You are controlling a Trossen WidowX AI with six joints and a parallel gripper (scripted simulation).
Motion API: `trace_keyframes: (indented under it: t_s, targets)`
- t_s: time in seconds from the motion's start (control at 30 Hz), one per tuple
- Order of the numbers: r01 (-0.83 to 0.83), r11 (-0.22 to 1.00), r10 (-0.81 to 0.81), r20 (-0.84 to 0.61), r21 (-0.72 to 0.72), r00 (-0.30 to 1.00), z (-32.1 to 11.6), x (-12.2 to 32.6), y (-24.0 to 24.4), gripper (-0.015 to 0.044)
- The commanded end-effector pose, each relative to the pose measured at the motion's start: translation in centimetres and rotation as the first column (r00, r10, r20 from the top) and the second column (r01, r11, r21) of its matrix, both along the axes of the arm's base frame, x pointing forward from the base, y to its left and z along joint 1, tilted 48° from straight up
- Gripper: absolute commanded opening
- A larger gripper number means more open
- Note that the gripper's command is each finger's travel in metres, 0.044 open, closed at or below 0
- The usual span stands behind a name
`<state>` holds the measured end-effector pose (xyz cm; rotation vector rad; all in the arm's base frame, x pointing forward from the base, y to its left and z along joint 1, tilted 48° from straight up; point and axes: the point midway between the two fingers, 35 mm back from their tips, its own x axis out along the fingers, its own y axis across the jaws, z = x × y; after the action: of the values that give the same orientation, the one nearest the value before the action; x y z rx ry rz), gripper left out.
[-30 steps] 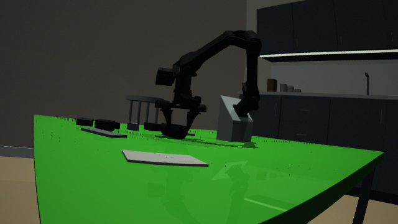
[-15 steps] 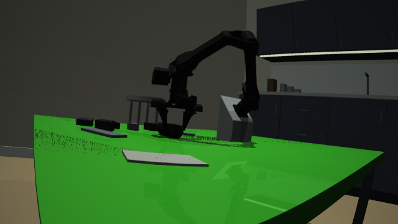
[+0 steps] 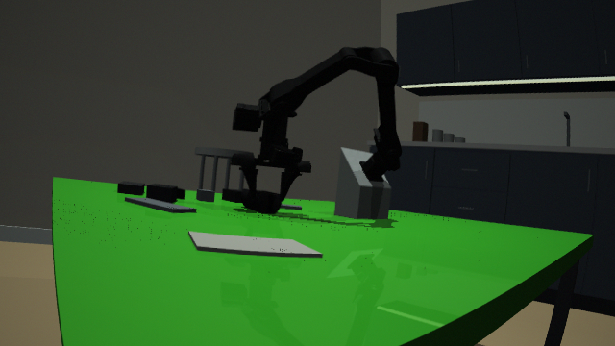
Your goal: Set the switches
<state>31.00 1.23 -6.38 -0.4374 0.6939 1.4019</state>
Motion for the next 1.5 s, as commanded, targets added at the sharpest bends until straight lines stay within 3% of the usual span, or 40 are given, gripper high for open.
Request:
trace_keyframes:
  t_s: [0.0,0.2,0.57,0.87,1.13,1.47]
  targets:
    - [0.001,1.0,-0.001,0.001,0.0,1.0,0.0,0.0,0.0,0.0289]
    - [0.002,1.0,-0.002,0.009,-0.003,1.0,3.1,-0.2,-3.5,0.044]
    - [0.002,1.0,-0.002,0.01,-0.002,1.0,3.3,-0.2,-3.7,0.044]
    - [0.032,0.999,-0.032,-0.025,-0.003,0.999,-1.5,-6.0,-4.9,0.0204]
    - [0.033,0.999,-0.033,-0.026,-0.003,0.999,-1.6,-6.2,-4.9,0.0]
    - [0.033,0.999,-0.033,-0.026,-0.003,0.999,-1.6,-6.1,-4.9,0.0]
